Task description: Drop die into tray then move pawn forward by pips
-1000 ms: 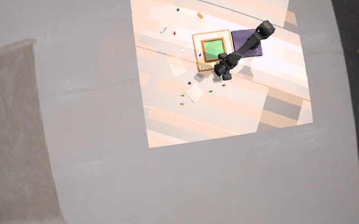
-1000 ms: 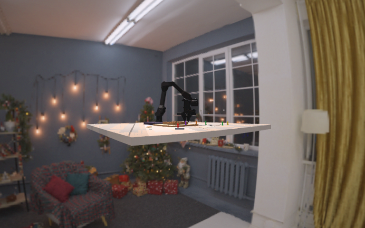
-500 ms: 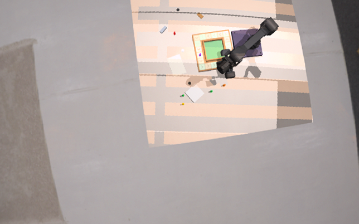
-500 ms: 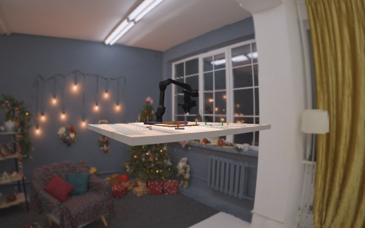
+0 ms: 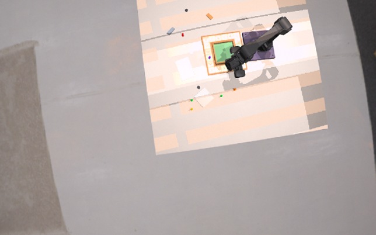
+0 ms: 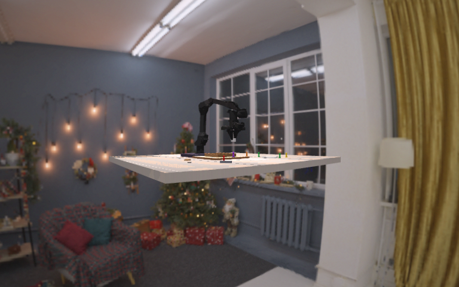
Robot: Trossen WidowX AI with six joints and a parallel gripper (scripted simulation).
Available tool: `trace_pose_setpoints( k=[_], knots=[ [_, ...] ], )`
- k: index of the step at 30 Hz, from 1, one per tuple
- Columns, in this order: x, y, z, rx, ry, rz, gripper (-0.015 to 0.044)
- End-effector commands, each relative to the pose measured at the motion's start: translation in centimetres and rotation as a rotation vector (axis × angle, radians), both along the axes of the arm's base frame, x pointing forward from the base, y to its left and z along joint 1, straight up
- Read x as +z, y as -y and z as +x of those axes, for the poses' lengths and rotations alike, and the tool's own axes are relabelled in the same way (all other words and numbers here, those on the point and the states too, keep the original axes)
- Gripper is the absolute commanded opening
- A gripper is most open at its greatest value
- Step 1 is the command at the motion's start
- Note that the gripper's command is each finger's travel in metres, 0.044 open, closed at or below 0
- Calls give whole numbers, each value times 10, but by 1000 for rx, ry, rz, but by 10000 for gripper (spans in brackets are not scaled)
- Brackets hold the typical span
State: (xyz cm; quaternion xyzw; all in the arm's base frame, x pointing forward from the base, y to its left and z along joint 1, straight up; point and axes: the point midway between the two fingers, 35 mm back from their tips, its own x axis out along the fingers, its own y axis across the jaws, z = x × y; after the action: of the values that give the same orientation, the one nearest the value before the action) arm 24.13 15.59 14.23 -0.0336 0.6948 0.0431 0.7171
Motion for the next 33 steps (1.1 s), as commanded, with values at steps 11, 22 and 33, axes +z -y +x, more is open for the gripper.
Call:
trace_pose_setpoints(
  k=[11,22,33],
  knots=[
    [-19,63,24,-8,-6,-7,0],
    [-33,115,32,-17,-5,-11,0],
    [-39,131,34,-19,113,-4,0]
  ],
)
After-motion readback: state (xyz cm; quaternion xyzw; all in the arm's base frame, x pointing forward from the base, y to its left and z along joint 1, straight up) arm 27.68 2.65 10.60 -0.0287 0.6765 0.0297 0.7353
